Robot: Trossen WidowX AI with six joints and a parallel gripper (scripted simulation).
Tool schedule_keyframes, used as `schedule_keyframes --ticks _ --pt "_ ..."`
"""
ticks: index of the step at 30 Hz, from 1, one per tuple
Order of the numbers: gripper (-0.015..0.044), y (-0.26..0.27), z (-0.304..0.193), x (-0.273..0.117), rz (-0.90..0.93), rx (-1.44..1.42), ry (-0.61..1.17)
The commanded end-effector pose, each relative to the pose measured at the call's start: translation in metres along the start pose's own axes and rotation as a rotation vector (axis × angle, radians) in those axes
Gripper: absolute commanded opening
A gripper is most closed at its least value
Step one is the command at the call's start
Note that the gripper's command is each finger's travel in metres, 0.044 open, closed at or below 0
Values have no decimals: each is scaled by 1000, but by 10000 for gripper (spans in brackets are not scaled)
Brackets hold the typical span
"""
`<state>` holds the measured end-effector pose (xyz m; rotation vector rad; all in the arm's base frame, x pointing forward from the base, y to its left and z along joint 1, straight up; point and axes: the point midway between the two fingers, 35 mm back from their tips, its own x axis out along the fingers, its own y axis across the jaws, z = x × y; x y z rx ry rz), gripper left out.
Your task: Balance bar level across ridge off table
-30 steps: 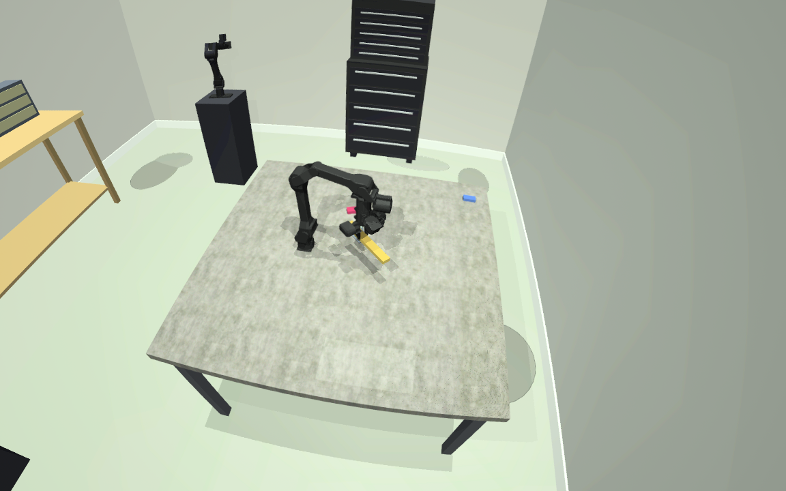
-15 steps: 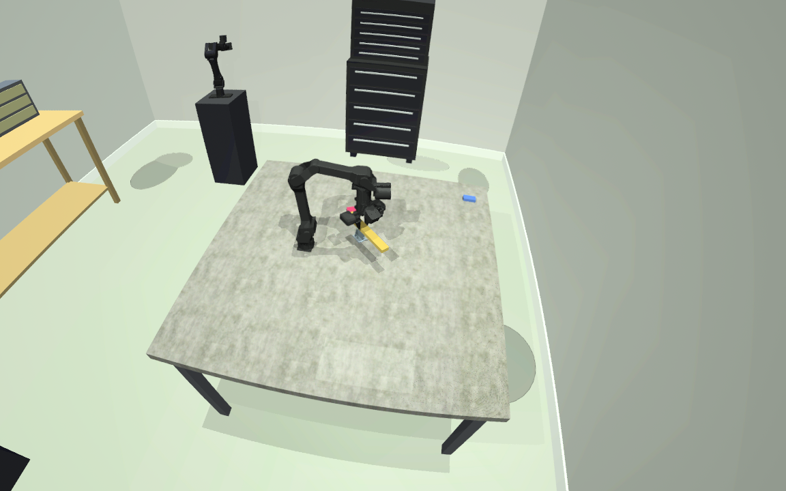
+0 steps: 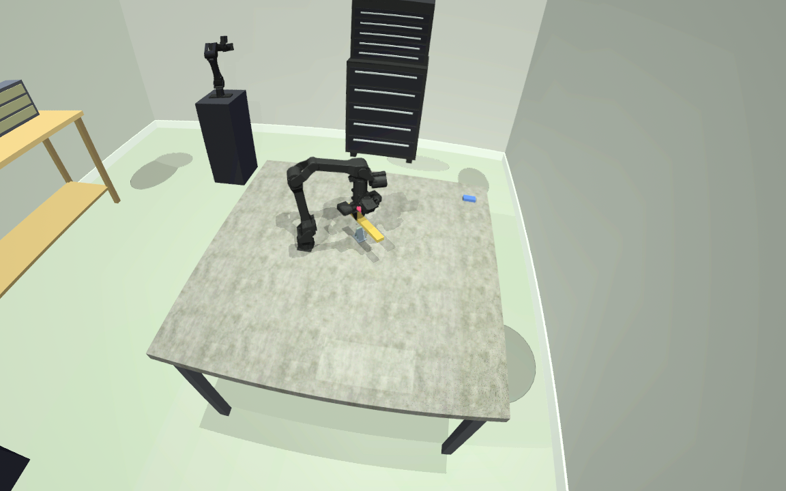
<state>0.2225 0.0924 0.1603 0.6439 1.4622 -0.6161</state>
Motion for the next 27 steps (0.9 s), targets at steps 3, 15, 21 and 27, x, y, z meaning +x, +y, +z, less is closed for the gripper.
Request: schedule_keyframes --ticks 3,15,21,27 --pt "0 3 -20 -1 3 8 -1" --pt "0 5 -30 9 3 11 1" --pt "0 6 -30 19 3 11 1" --pt "0 5 -29 29 3 11 0"
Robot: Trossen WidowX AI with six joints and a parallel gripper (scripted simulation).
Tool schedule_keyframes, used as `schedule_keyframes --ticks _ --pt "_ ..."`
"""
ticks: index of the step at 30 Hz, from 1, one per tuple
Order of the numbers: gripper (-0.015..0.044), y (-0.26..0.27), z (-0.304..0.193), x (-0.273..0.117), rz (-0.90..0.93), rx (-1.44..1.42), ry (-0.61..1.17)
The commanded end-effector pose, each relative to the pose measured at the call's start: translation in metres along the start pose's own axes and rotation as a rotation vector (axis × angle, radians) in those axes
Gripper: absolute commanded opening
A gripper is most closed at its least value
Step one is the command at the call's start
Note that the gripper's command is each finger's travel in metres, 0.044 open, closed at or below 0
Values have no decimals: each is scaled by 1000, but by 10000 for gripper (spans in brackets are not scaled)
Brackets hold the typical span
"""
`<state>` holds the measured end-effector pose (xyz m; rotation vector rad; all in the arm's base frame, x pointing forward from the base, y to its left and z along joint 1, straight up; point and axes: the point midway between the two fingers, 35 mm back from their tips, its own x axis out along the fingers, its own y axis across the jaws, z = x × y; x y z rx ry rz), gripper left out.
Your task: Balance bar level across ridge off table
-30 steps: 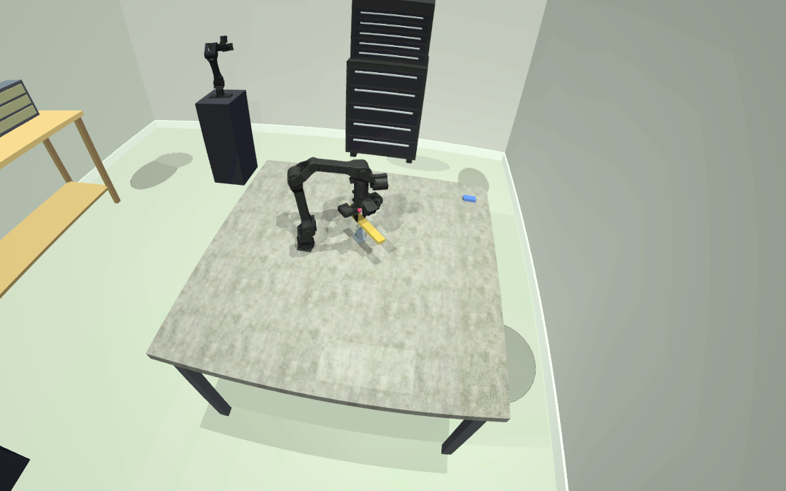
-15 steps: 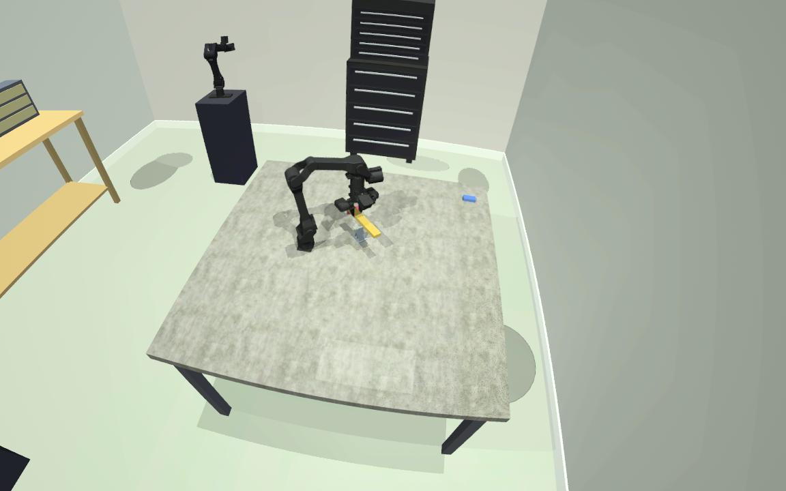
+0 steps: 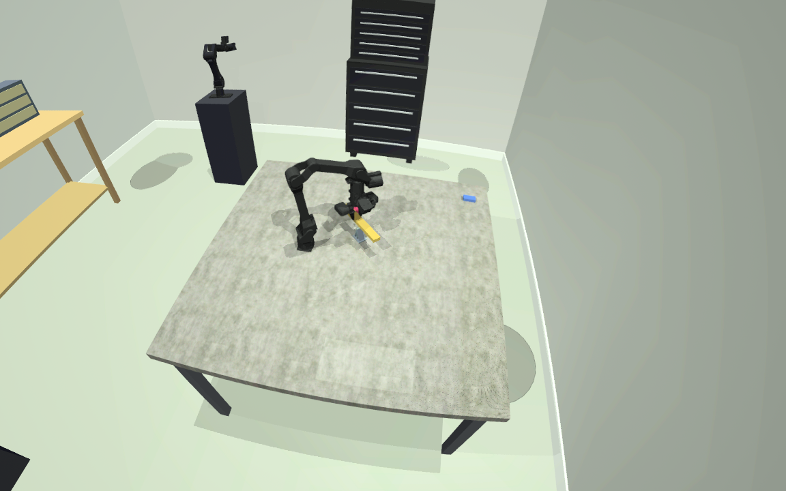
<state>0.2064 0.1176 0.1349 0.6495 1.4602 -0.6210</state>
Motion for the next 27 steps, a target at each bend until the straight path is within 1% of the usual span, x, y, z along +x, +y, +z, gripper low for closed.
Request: schedule_keyframes --ticks 1,9,27 --pt "0 0 0 5 2 4 1" --pt "0 0 0 17 2 4 1" --pt "0 0 0 18 2 4 1"
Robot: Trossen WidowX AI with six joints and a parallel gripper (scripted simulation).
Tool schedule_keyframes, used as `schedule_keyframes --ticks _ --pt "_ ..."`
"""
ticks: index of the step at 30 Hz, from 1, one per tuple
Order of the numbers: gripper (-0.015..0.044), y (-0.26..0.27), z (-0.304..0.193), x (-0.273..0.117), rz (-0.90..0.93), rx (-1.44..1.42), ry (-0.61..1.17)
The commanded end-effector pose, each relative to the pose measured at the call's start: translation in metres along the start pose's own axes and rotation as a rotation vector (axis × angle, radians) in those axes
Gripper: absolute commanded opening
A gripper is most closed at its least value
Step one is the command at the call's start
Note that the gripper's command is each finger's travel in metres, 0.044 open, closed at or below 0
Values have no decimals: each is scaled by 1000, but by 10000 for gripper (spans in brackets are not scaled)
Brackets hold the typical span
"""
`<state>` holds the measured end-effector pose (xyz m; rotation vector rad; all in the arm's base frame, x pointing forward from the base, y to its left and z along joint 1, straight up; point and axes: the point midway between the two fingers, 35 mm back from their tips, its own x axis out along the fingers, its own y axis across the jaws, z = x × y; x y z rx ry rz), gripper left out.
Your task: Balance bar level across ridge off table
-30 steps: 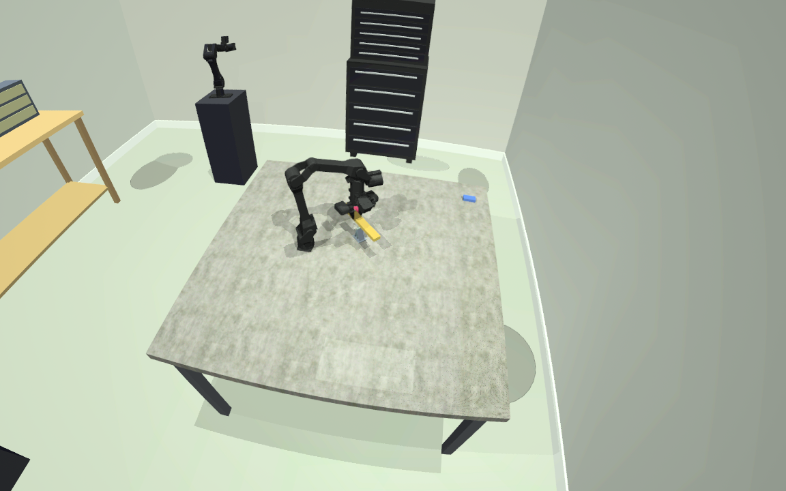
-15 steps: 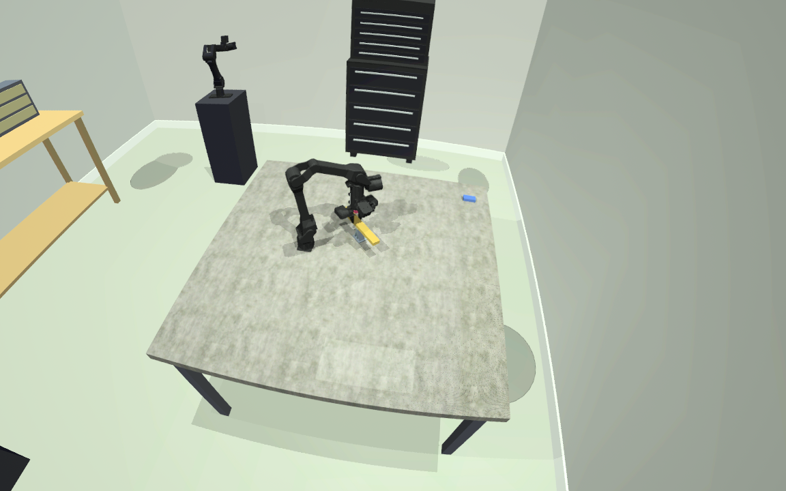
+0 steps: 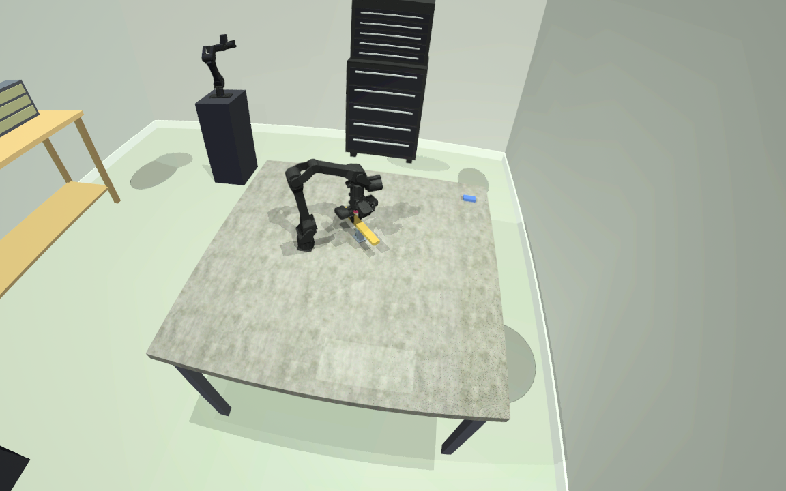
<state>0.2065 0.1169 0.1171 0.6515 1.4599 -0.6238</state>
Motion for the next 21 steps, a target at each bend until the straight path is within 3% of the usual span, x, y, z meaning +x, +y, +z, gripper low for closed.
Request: schedule_keyframes --ticks 1,21 --pt "0 0 0 0 3 1 1" --pt "0 1 0 2 3 1 1"
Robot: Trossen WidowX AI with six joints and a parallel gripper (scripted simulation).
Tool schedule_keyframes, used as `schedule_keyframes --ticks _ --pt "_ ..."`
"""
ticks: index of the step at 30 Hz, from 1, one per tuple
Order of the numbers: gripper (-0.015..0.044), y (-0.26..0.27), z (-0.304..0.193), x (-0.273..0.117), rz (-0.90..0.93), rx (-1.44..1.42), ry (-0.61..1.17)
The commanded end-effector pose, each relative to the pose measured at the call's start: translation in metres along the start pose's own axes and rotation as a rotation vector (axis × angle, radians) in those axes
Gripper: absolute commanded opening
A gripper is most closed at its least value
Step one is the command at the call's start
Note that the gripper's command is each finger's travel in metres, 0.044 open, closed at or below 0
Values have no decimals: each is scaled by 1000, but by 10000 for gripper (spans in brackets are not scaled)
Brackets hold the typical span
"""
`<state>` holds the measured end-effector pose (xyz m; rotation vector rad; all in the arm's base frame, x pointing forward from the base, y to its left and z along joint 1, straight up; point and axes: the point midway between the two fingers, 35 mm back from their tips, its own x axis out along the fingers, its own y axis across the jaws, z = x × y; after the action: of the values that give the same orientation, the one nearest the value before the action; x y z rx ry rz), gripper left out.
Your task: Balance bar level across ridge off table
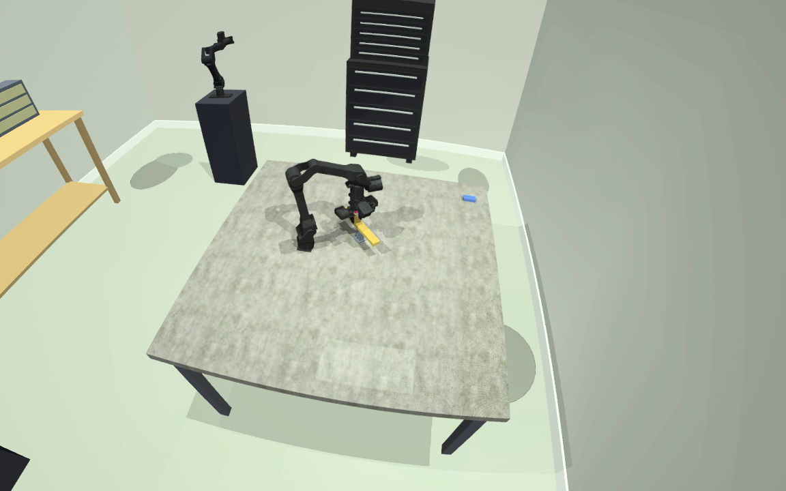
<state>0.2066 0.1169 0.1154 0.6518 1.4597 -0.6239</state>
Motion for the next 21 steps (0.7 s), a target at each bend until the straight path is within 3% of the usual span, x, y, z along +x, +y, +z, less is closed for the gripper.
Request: schedule_keyframes --ticks 1,21 --pt "0 0 0 0 3 0 1" --pt "0 0 0 2 3 0 1"
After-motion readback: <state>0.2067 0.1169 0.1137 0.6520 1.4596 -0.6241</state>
